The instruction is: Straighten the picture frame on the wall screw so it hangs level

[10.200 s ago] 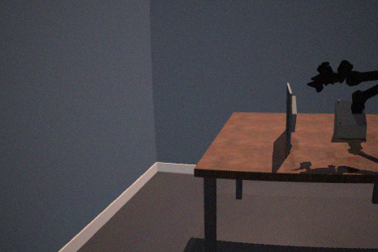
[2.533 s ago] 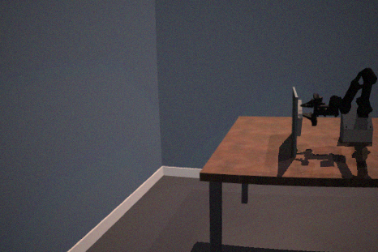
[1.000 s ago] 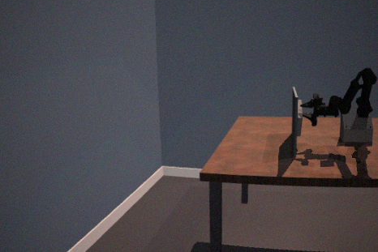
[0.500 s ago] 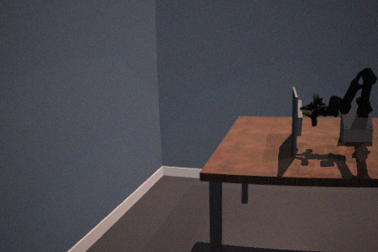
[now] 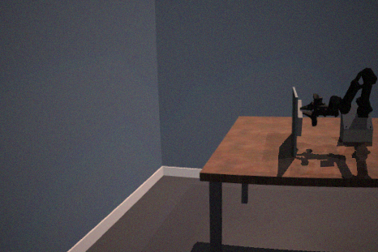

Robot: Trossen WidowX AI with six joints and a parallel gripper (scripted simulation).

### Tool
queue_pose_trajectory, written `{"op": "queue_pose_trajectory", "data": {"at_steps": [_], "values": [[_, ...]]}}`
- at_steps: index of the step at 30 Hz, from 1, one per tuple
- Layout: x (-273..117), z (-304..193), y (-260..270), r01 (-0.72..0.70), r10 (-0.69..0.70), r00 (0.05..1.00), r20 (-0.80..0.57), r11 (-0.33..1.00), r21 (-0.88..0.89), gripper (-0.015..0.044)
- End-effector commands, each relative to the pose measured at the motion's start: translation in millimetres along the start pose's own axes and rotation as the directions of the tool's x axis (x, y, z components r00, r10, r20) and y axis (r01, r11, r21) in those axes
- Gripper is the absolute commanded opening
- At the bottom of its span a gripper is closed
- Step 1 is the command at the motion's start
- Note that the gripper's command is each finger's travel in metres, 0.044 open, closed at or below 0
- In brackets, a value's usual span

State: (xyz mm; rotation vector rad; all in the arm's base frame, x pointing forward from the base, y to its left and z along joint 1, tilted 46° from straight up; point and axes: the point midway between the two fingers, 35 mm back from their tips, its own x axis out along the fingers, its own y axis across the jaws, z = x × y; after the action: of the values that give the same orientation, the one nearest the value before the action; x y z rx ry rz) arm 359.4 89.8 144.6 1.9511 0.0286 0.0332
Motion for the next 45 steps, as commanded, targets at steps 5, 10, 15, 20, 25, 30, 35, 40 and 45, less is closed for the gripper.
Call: {"op": "queue_pose_trajectory", "data": {"at_steps": [5,10,15,20,25,30,35,40,45], "values": [[0.1,-0.1,3.3,-0.002,0.002,1.000,-0.002,1.000,0.003,0.0000],[0.1,-0.1,5.0,-0.002,0.002,1.000,-0.002,1.000,0.003,0.0000],[0.1,-0.1,6.6,-0.002,0.002,1.000,-0.002,1.000,0.003,0.0000],[0.1,-0.1,8.3,-0.002,0.002,1.000,-0.003,1.000,0.002,0.0000],[0.2,-0.1,9.9,-0.002,0.002,1.000,-0.003,1.000,0.002,0.0000],[0.2,-0.1,11.4,-0.002,0.002,1.000,-0.003,1.000,0.002,0.0000],[0.2,-0.1,11.8,-0.002,0.002,1.000,-0.003,1.000,0.002,0.0000],[0.1,-0.1,10.8,-0.002,0.002,1.000,-0.003,1.000,0.002,0.0000],[0.1,-0.1,10.0,-0.002,0.002,1.000,-0.003,1.000,0.002,0.0000]]}}
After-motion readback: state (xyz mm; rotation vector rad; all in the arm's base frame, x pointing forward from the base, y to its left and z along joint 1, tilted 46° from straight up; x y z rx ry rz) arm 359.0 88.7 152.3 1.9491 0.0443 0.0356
